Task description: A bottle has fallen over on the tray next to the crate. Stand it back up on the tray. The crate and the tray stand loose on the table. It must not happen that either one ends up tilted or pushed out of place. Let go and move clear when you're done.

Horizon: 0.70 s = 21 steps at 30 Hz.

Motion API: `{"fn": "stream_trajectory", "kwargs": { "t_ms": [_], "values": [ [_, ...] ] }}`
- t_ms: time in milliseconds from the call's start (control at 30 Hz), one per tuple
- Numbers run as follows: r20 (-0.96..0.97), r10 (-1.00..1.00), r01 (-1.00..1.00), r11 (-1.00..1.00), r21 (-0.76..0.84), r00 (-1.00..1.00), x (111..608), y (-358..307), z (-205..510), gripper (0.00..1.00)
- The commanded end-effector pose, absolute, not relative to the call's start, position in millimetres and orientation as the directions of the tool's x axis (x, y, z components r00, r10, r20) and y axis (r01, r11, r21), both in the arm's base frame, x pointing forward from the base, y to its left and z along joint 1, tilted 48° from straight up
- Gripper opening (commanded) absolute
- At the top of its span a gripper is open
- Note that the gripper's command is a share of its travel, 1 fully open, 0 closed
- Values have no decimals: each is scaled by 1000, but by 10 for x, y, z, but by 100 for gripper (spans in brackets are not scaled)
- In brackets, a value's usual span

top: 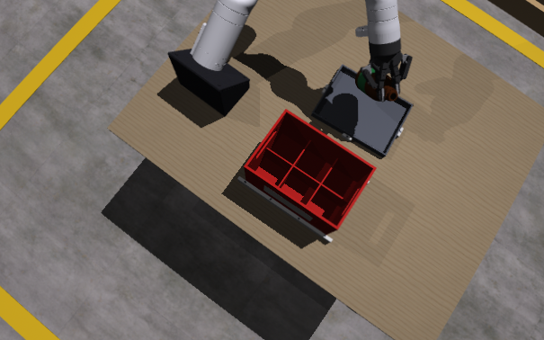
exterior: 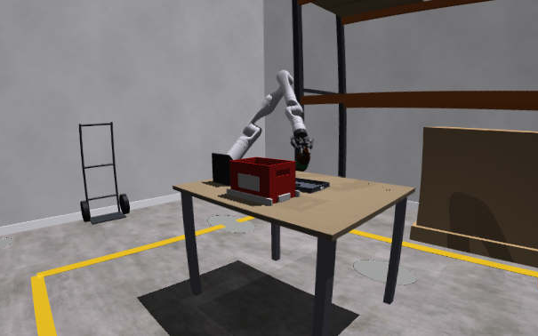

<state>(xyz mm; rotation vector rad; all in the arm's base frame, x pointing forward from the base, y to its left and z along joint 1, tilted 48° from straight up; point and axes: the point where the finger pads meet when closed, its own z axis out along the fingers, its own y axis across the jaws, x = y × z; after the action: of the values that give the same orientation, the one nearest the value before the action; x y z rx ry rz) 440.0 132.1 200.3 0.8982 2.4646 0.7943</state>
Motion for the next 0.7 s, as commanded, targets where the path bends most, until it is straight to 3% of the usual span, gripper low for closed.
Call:
{"fn": "stream_trajectory", "kwargs": {
  "t_ms": [0,667],
  "values": [
    [-170,687,458,627,629,-707,4404,1291,1993,0],
    [-208,704,462,630,624,-679,4399,1262,1986,0]
  ]
}}
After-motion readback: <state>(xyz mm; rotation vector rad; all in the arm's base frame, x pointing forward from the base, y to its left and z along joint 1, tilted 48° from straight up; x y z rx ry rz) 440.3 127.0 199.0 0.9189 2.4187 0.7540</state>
